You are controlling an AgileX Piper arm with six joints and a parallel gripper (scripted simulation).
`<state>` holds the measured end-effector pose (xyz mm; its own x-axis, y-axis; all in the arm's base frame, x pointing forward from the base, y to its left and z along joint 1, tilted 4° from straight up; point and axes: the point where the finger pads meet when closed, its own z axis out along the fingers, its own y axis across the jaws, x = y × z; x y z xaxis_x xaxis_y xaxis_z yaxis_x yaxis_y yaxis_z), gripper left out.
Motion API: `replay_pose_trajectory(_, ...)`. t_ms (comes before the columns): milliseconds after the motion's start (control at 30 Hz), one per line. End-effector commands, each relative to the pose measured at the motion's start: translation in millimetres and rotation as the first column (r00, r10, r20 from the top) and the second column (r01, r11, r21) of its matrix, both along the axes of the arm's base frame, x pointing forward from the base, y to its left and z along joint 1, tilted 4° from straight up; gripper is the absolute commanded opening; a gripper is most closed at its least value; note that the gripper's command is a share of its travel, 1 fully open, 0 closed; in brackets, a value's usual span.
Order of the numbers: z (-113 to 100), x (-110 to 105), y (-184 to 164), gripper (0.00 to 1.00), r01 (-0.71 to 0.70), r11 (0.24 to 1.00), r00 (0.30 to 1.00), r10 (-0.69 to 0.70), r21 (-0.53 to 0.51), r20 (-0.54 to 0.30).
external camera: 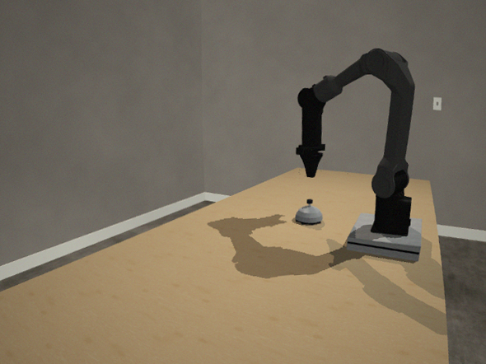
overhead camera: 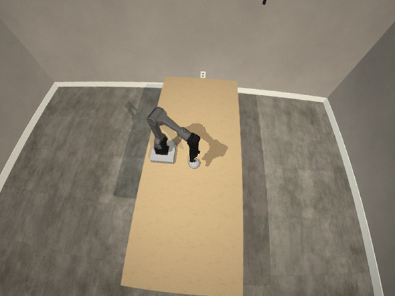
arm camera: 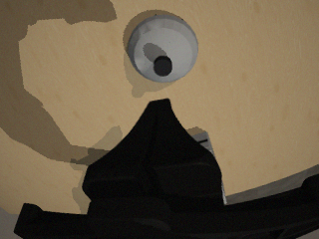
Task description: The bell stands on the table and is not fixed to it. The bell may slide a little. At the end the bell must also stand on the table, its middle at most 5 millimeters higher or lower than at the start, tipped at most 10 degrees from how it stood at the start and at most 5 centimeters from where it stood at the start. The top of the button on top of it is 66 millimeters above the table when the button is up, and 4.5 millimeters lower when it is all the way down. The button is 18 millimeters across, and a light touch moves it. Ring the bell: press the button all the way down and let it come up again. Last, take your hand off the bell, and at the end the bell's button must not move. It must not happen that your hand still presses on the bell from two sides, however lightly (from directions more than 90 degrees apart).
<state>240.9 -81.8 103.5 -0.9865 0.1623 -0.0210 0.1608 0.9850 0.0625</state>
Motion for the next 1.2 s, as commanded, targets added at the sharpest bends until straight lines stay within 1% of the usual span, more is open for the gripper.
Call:
replay_pose_trajectory(0, 1.0, 0.4, -0.4, 0.00, 0.001, 1.000, 1.000, -0.001, -0.002, 0.004)
replay_pose_trajectory(333, -1.7, 0.0, -0.1, 0.00, 0.001, 1.000, 1.000, -0.001, -0.001, 0.001)
replay_pose_trajectory(800, -14.8, 0.5, 0.8, 0.00, 0.000, 1.000, 1.000, 0.000, 0.000, 0.001)
replay_pose_trajectory(1167, -35.7, 1.0, 2.2, 0.00, 0.000, 1.000, 1.000, 0.000, 0.001, -0.001)
